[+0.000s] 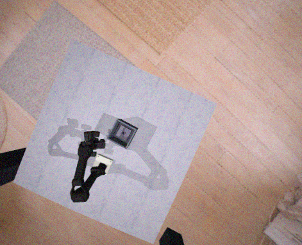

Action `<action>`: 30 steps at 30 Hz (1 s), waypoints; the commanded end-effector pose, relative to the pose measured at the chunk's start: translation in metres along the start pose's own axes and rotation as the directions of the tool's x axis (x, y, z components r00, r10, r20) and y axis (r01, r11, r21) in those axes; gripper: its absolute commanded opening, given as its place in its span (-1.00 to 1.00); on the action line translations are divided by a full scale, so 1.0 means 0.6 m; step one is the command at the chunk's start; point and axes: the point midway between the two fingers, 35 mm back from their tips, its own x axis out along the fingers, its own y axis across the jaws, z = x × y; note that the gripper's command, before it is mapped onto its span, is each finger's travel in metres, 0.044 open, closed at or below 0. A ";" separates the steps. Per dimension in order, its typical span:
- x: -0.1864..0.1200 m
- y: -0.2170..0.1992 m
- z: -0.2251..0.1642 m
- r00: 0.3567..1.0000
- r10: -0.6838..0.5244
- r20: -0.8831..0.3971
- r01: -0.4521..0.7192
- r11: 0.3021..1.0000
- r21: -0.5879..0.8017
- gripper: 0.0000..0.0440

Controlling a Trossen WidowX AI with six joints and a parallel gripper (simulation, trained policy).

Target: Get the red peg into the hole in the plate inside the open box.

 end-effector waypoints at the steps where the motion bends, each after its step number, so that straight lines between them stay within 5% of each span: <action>1: -0.018 0.016 -0.012 0.998 0.047 -0.036 -0.047 0.999 -0.001 -1.00; 15: -0.116 0.061 -0.030 0.971 0.222 -0.093 -0.225 0.974 -0.015 -1.00; 30: -0.242 0.086 0.022 0.926 0.377 -0.009 -0.377 0.925 -0.048 -1.00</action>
